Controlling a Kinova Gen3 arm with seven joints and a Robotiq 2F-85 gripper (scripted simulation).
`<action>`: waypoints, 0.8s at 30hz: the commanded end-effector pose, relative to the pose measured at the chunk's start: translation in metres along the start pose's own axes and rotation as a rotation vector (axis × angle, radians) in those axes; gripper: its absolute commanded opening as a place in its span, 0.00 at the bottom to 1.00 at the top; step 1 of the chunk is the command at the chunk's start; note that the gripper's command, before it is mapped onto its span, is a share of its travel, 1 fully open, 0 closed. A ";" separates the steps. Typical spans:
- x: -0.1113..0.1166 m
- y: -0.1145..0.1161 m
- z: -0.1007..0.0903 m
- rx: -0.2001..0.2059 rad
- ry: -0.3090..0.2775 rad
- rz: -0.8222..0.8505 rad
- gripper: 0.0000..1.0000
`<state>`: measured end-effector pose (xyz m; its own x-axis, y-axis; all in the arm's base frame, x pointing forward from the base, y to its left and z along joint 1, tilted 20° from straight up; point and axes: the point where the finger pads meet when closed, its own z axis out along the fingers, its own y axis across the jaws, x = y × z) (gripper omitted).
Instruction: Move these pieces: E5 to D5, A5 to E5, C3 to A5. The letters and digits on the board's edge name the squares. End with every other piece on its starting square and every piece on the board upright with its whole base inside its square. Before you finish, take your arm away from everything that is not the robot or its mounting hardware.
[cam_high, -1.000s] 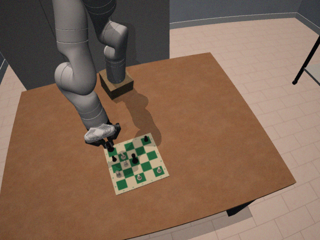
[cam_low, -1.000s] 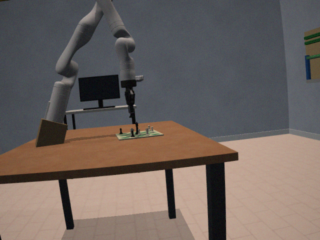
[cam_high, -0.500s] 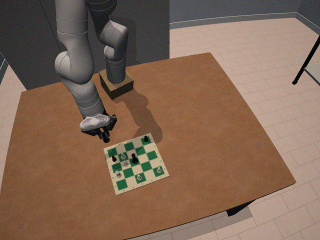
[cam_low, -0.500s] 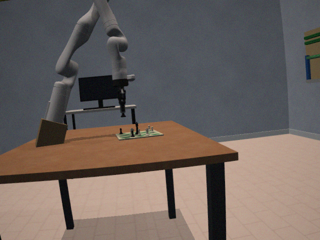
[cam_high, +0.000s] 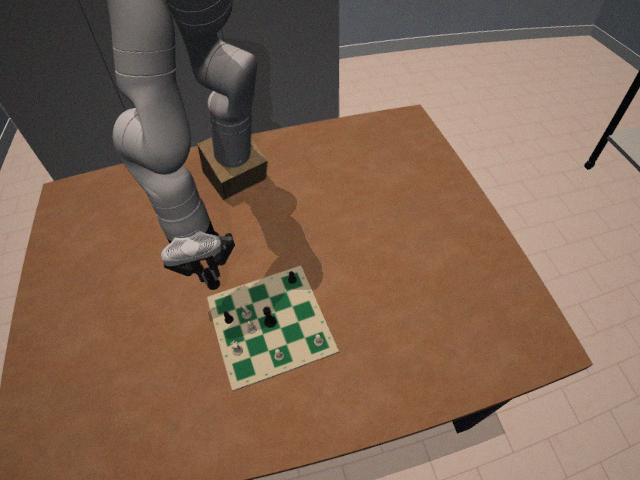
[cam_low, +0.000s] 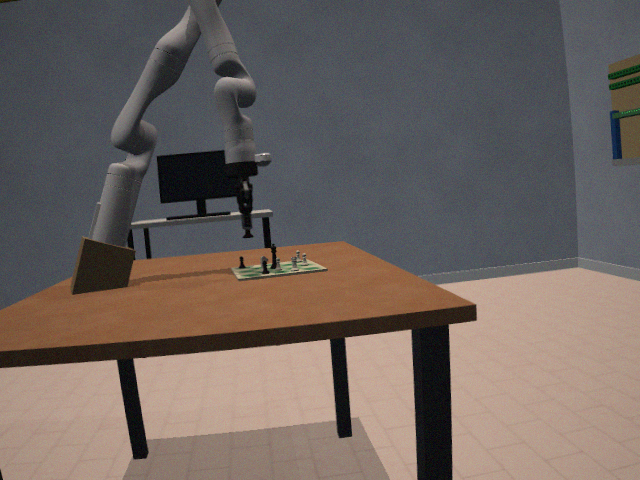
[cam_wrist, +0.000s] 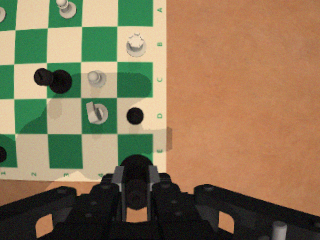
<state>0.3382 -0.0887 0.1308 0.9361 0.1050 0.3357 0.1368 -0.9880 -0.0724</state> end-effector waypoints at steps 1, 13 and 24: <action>-0.002 -0.001 0.008 0.007 -0.007 0.001 0.00; -0.003 -0.002 0.056 0.007 -0.007 0.001 0.00; -0.003 -0.002 0.082 0.007 -0.007 0.001 0.00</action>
<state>0.3644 -0.0814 0.0618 0.9332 0.1081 0.3427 0.1381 -0.9883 -0.0645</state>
